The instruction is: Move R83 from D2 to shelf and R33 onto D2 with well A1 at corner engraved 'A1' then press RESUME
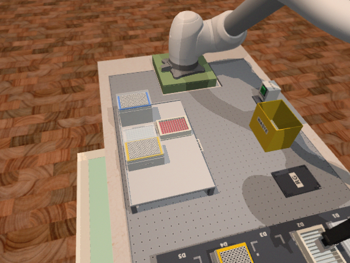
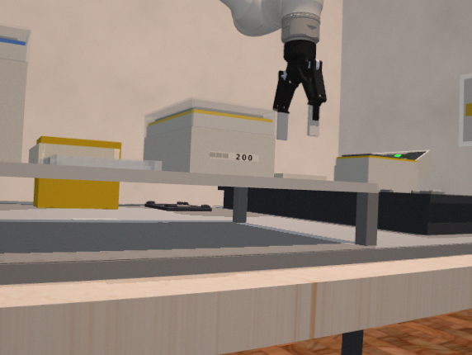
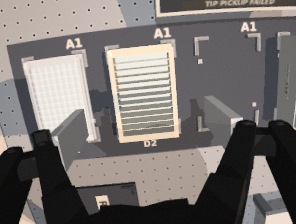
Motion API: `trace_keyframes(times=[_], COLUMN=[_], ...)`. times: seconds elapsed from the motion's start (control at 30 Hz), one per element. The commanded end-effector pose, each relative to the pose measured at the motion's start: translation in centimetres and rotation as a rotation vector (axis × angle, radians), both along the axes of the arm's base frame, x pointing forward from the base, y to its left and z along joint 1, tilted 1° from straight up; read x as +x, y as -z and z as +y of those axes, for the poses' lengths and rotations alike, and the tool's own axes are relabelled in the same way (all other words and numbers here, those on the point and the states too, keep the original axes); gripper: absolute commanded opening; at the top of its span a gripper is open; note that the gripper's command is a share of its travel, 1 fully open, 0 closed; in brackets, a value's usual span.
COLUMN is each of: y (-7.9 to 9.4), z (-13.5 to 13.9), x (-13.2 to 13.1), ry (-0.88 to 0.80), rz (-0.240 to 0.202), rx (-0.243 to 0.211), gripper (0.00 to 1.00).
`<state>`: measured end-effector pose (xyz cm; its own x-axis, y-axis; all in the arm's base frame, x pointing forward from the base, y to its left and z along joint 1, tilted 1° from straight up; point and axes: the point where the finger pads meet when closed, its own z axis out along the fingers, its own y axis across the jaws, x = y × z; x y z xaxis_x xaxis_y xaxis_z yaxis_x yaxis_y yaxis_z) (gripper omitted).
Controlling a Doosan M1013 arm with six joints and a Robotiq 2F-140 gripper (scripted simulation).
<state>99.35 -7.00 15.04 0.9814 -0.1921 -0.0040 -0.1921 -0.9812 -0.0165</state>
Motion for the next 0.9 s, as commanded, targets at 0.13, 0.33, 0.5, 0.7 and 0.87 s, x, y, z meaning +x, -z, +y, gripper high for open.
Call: trace_keyframes(times=[0.13, 0.33, 0.5, 0.7, 0.87], y=[1.0, 2.0, 2.5, 3.5, 4.3], z=[0.0, 0.0, 0.0, 0.1, 0.1], x=[0.0, 0.0, 0.0, 0.0, 0.0], ry=[0.0, 0.0, 0.0, 0.0, 0.0], rz=[-0.001, -0.001, -0.001, -0.001, -0.001], rx=[0.0, 0.0, 0.0, 0.0, 0.0], gripper=[0.77, 0.77, 0.77, 0.77, 0.77])
